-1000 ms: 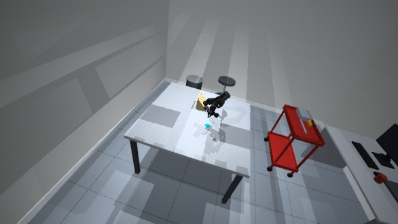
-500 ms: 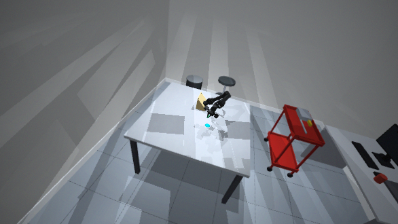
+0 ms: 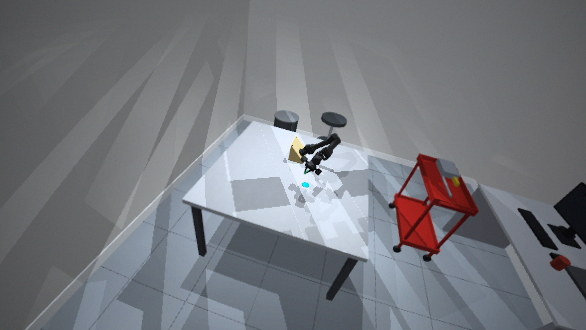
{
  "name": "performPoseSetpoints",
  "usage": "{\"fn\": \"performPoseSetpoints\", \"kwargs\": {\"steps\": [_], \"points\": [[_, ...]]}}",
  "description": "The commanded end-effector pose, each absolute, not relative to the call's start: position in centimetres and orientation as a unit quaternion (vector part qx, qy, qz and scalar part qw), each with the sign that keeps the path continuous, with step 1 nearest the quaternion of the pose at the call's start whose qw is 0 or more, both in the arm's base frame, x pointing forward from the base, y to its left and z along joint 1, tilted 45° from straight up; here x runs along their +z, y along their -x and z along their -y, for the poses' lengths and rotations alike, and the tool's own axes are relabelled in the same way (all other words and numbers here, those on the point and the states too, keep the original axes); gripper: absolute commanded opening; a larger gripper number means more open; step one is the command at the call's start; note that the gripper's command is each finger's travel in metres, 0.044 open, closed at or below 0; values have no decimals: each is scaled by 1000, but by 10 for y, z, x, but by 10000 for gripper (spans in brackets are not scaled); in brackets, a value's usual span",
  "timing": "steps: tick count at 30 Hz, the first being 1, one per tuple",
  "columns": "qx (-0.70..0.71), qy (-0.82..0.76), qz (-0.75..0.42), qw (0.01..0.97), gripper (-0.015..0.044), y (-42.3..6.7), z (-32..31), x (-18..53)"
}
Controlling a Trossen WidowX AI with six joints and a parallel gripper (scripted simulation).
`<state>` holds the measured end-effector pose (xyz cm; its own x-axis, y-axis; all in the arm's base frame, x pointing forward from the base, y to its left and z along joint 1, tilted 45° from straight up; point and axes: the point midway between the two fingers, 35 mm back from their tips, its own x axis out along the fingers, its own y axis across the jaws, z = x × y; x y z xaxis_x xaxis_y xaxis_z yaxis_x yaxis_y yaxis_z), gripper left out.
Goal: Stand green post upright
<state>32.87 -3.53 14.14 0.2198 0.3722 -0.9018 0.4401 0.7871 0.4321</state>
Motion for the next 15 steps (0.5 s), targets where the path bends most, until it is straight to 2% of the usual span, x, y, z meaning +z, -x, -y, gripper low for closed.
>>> {"fn": "performPoseSetpoints", "kwargs": {"steps": [1,15], "points": [[-32,-321,-621,714,23,-328,34,139],[-57,-302,-601,738,23,-329,33,136]]}}
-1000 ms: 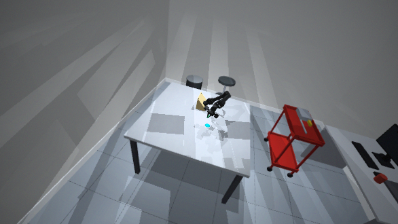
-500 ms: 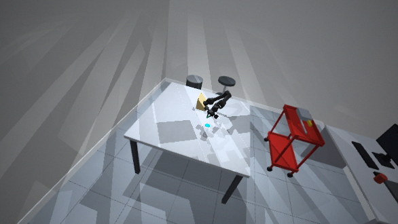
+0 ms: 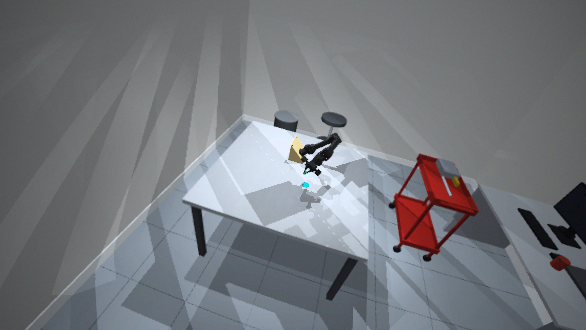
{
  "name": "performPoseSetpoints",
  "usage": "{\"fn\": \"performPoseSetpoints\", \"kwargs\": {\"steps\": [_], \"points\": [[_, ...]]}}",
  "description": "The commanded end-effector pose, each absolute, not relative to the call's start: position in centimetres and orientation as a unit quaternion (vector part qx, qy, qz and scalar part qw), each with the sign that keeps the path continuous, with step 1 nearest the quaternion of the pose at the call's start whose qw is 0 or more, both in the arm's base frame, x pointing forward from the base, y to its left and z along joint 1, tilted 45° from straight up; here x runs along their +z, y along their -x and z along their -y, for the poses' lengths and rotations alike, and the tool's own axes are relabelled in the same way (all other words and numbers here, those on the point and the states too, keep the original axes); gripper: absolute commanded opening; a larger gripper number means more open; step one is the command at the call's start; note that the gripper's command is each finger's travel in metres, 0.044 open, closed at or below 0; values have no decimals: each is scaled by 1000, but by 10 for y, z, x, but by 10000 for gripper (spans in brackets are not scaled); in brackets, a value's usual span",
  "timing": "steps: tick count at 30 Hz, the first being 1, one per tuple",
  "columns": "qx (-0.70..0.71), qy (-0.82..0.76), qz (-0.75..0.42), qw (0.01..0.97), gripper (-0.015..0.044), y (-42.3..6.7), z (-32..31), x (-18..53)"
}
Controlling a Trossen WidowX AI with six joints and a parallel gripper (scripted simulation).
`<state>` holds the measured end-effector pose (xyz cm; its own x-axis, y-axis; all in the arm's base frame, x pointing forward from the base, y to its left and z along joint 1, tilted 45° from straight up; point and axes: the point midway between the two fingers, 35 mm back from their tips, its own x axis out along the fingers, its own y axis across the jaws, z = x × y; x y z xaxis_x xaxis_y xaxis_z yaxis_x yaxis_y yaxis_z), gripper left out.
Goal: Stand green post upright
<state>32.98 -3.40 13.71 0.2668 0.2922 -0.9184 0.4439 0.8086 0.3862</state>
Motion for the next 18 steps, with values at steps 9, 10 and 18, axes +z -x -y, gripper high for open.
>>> {"fn": "performPoseSetpoints", "kwargs": {"steps": [9,10,18], "points": [[-73,-293,-585,753,23,-329,32,134],[-75,-292,-583,754,23,-330,32,134],[-89,-284,-568,767,23,-330,32,133]]}}
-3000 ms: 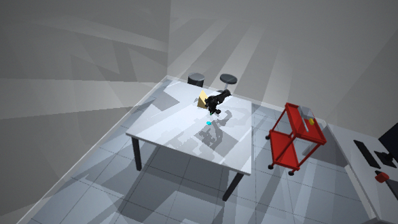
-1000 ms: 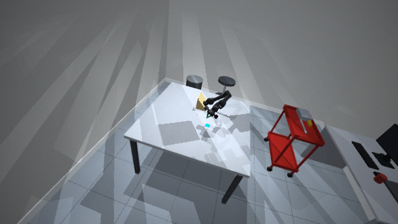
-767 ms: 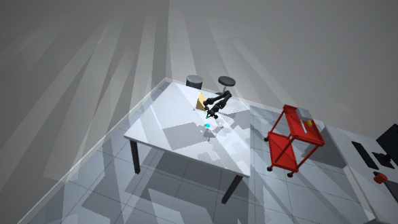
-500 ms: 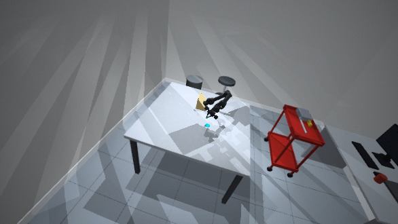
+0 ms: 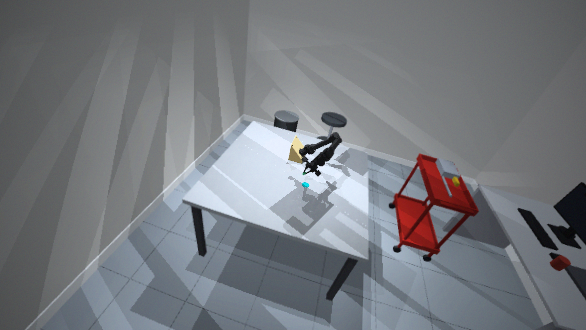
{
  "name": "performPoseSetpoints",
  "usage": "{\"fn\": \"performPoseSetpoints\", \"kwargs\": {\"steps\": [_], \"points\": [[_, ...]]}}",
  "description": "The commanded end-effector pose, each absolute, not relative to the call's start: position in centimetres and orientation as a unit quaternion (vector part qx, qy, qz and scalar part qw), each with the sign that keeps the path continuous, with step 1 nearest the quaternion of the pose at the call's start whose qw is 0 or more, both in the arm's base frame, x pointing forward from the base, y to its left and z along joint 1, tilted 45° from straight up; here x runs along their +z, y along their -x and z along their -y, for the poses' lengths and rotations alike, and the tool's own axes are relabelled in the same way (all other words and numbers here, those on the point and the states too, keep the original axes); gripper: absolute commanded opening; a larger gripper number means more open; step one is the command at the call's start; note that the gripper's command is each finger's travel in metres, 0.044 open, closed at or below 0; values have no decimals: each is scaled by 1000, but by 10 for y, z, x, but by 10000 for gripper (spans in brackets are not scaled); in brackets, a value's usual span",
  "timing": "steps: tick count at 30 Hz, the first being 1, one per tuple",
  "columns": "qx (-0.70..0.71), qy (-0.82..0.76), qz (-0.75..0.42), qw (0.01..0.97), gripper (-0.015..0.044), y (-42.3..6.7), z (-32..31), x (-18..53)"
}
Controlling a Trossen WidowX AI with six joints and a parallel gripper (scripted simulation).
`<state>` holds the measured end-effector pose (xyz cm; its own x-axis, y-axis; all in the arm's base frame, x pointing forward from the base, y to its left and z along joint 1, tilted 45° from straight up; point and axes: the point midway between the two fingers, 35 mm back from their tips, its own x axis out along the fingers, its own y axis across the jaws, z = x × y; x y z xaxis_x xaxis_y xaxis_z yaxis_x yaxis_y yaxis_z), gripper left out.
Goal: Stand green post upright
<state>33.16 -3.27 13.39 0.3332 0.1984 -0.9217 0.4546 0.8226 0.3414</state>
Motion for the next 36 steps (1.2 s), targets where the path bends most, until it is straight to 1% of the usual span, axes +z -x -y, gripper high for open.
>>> {"fn": "performPoseSetpoints", "kwargs": {"steps": [1,36], "points": [[-91,-283,-566,769,23,-331,31,132],[-146,-266,-481,822,23,-334,29,133]]}}
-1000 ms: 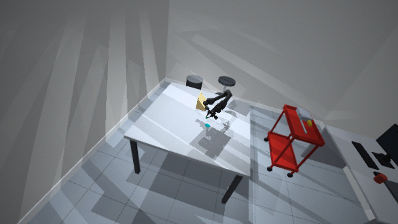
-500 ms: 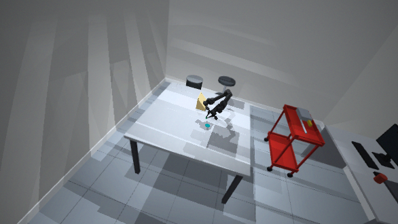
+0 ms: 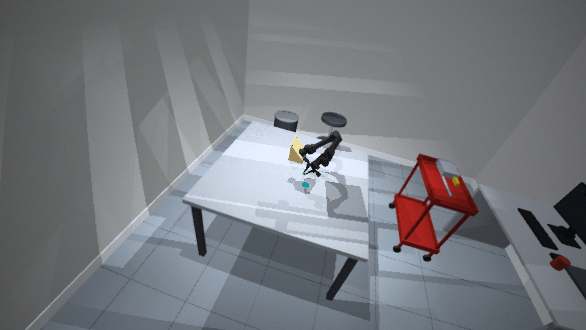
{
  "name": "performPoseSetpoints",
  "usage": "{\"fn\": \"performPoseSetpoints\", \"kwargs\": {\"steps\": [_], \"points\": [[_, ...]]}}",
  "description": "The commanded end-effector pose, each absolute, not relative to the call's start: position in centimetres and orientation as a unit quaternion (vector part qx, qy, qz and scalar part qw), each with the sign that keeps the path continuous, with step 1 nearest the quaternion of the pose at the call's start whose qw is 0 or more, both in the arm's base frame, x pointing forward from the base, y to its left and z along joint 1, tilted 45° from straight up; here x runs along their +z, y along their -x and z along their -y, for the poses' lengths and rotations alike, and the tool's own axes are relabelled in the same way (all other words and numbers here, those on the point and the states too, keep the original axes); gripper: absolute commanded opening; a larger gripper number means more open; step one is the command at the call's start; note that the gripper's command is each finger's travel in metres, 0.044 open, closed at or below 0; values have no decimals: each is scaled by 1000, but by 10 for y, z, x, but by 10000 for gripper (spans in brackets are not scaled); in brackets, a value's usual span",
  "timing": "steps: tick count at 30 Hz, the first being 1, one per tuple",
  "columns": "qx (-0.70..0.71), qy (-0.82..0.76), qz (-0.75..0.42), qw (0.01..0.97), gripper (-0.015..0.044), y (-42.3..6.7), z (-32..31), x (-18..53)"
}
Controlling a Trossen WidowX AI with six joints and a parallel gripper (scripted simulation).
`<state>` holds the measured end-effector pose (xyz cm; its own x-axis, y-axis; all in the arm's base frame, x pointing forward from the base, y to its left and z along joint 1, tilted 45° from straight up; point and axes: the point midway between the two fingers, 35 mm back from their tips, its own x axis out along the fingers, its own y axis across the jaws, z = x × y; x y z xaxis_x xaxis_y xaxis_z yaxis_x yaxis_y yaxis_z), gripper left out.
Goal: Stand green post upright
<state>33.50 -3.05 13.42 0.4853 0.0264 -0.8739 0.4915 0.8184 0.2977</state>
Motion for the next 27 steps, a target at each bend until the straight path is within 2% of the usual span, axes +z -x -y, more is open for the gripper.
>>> {"fn": "performPoseSetpoints", "kwargs": {"steps": [1,27], "points": [[-148,-266,-479,824,23,-334,29,133],[-182,-270,-402,856,23,-334,28,139]]}}
